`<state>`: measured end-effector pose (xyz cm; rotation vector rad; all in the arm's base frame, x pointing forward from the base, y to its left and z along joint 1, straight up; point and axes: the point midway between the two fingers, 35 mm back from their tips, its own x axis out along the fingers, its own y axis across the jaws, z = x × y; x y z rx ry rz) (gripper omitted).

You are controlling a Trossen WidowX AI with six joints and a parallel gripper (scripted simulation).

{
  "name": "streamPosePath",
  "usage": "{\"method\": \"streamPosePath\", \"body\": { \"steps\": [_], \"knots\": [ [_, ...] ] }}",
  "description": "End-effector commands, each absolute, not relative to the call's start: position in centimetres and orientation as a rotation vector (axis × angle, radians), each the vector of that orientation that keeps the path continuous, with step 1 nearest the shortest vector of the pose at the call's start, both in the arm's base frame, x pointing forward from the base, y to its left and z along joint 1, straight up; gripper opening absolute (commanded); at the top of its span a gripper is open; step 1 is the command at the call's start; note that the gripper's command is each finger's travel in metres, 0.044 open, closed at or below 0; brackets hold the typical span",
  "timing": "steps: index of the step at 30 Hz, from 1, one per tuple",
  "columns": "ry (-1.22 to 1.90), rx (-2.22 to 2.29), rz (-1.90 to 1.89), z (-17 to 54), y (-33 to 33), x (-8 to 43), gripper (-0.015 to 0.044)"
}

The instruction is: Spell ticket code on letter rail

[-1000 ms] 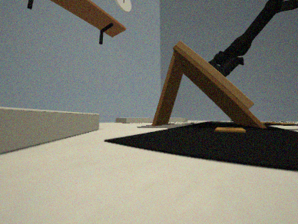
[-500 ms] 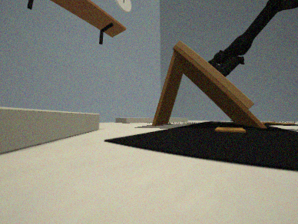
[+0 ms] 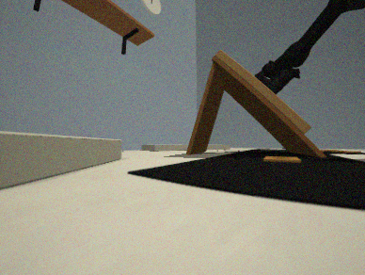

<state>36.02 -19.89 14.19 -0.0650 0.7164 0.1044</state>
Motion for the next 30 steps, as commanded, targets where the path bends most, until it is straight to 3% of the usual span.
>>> {"method": "streamPosePath", "body": {
  "steps": [1, 30],
  "knots": [
    [0.716, -0.065, 0.101, 14.2, -19.5, 35.9, 0.0000],
    [0.716, -0.064, 0.102, 14.2, -18.0, 35.8, 0.0000]
  ]
}}
